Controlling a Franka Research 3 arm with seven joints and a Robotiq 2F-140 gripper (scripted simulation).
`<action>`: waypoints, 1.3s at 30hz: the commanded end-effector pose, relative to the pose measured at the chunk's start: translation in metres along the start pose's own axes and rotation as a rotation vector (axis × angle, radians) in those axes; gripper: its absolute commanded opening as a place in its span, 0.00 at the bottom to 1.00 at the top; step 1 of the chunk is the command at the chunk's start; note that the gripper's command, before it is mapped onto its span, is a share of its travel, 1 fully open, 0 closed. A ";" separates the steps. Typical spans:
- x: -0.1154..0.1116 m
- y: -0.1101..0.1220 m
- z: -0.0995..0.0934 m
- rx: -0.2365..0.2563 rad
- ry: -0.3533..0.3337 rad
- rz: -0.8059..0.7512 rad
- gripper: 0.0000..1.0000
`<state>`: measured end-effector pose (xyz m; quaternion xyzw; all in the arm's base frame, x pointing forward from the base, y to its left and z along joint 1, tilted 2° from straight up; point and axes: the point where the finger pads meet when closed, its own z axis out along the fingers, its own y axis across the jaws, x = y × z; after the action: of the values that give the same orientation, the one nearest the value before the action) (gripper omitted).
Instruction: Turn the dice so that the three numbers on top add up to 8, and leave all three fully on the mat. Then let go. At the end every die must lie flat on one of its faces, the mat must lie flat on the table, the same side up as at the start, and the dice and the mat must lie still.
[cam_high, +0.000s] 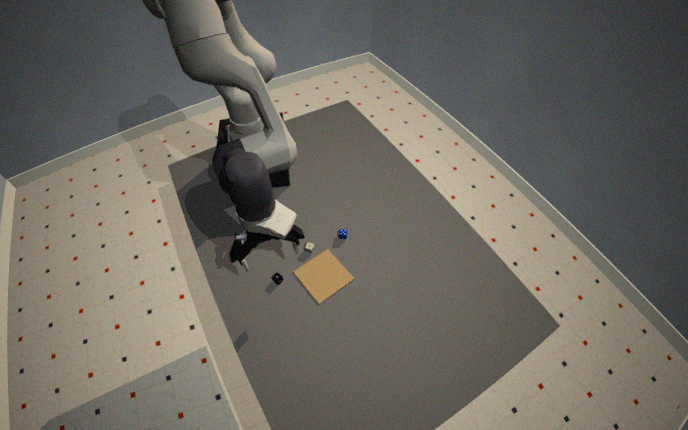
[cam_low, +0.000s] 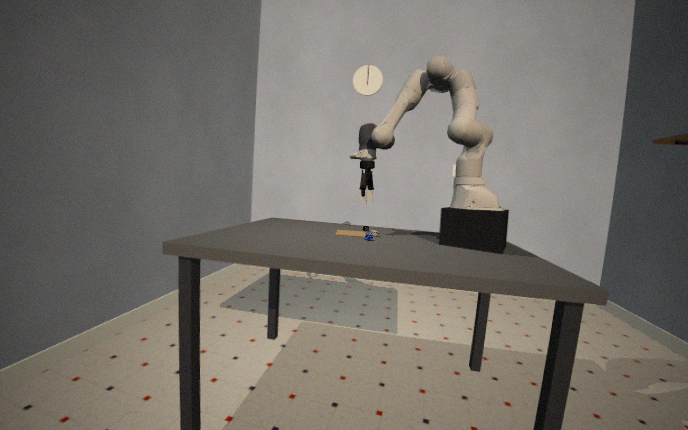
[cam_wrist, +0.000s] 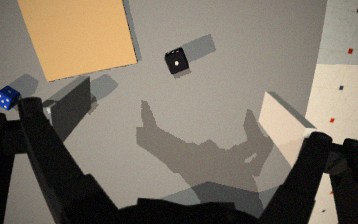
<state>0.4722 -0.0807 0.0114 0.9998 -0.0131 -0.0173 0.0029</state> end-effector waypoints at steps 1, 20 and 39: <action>0.019 -0.007 -0.005 -0.006 0.067 -0.123 1.00; 0.020 -0.007 -0.005 -0.006 0.068 -0.125 1.00; 0.020 -0.007 -0.002 -0.006 0.068 -0.124 1.00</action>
<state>0.4926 -0.0745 0.0161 0.9988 0.0462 0.0161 0.0056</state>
